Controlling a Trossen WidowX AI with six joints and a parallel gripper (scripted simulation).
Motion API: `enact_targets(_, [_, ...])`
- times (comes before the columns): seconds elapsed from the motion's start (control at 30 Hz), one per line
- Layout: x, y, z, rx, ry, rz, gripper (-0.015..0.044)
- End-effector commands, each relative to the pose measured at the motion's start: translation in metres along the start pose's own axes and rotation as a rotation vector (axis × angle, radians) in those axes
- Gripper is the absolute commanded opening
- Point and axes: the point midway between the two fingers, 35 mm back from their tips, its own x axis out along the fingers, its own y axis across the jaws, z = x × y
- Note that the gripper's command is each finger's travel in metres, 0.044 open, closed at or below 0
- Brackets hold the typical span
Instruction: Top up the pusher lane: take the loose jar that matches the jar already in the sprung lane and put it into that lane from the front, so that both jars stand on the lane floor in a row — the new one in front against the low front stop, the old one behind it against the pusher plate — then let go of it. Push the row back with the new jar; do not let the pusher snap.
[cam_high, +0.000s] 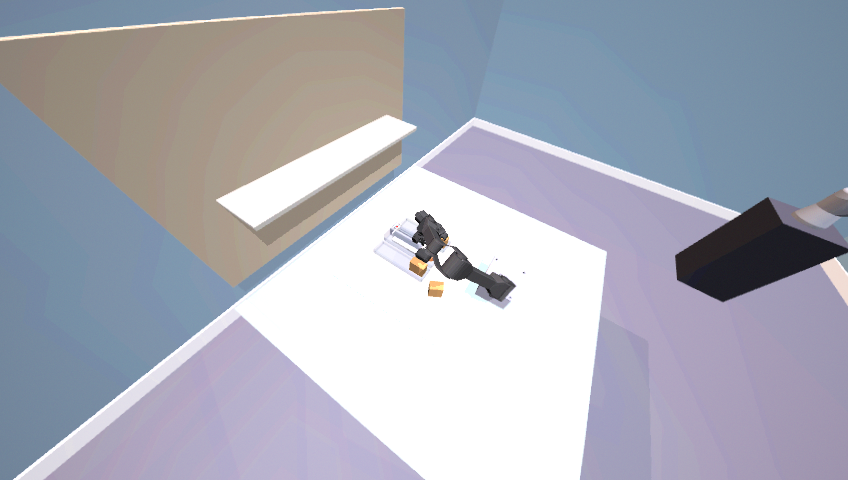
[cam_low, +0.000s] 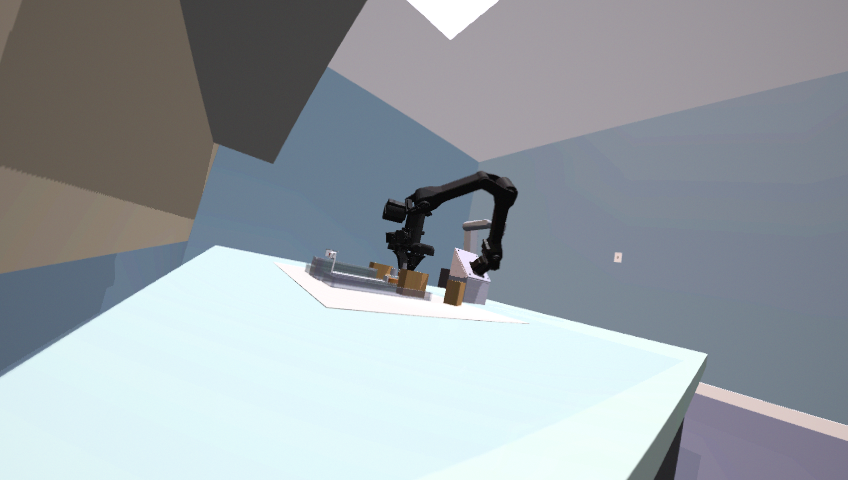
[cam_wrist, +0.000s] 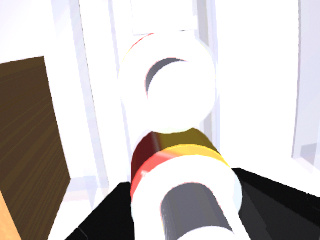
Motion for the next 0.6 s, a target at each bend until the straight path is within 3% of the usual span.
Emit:
enact_targets(0.0, [-0.0004,0.0013,0.0060,-0.011,-0.019,0.006,0.0000])
enact_targets(0.57, [0.0044,0.0013,0.0060,-0.011,-0.019,0.006,0.0000])
